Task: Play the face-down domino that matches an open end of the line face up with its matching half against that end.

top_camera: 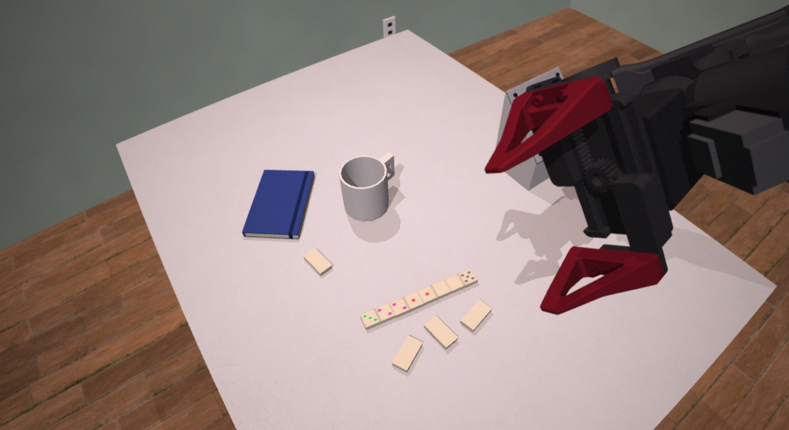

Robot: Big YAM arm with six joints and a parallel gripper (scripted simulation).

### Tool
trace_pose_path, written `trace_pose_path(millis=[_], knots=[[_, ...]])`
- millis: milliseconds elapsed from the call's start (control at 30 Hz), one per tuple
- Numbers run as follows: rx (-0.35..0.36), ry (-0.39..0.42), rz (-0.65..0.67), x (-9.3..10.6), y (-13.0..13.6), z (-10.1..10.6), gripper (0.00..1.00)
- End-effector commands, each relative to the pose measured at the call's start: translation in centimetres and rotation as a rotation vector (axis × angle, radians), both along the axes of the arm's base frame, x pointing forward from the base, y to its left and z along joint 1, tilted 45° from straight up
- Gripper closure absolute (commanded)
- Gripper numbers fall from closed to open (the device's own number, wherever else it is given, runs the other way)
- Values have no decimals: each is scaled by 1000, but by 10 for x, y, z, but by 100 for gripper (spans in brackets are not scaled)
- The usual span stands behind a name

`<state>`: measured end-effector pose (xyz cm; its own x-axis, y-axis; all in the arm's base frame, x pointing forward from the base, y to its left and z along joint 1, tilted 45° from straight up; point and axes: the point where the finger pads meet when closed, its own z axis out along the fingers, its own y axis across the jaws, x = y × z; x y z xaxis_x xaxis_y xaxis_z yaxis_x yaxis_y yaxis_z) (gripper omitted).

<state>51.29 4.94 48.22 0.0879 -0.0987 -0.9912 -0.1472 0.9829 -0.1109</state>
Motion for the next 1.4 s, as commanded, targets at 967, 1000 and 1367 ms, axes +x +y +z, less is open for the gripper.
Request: trace_pose_path(millis=[967,1000,1367], knots=[[109,79,-149,6,-51,11,0],[113,75,-150,6,-51,14,0],[100,96,-145,4,-49,-1,0]])
